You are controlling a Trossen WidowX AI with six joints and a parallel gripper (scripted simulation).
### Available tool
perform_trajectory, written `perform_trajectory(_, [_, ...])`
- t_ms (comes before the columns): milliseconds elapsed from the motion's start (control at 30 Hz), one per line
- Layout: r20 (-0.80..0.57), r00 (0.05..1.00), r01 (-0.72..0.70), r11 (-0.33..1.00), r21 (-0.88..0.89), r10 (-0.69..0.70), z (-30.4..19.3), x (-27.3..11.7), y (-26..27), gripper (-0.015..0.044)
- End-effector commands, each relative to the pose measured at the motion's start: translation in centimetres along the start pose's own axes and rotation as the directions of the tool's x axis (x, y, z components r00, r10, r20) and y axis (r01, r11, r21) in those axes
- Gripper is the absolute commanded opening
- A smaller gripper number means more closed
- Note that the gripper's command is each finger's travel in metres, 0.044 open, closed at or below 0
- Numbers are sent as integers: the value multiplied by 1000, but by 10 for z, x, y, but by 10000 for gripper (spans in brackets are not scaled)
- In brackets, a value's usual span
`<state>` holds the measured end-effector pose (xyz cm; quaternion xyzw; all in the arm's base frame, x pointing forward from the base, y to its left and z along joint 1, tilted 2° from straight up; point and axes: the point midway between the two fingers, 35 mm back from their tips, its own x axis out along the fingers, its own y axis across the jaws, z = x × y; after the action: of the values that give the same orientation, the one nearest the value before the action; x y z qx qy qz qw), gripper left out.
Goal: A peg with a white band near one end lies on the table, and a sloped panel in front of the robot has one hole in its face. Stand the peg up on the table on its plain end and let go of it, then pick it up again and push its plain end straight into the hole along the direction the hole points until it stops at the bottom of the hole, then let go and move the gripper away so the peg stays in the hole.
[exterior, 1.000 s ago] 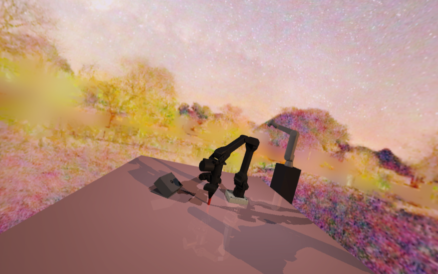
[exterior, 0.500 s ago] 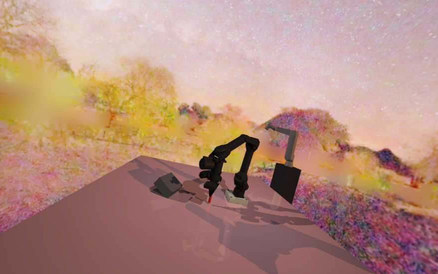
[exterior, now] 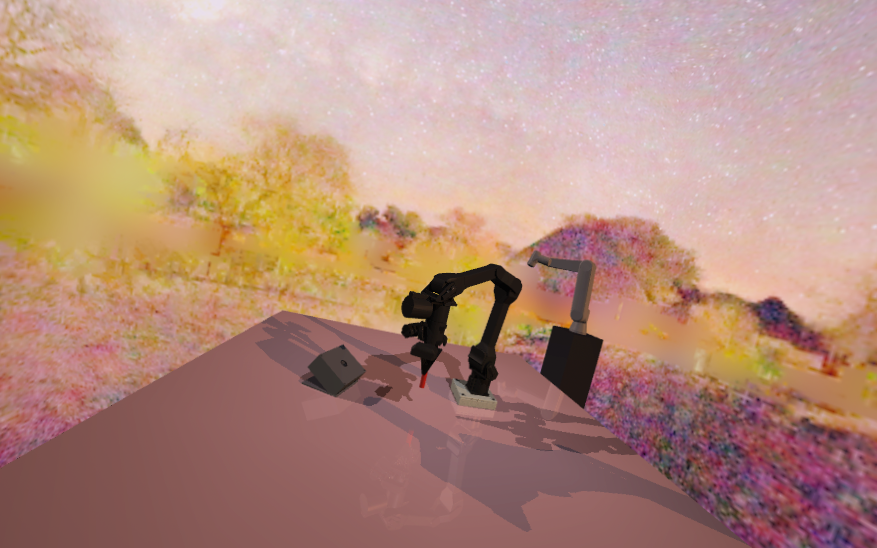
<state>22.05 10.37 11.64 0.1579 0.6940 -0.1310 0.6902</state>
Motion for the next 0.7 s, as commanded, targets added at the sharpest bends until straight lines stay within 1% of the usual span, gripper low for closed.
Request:
perform_trajectory(0, [1,1000,-11,1000,-5,11,0,-13,0,0])
perform_trajectory(200, [33,999,-15,1000,21,14,8,-15,2,0])
perform_trajectory(667, [215,976,-64,983,169,27,56,-28,13,0])
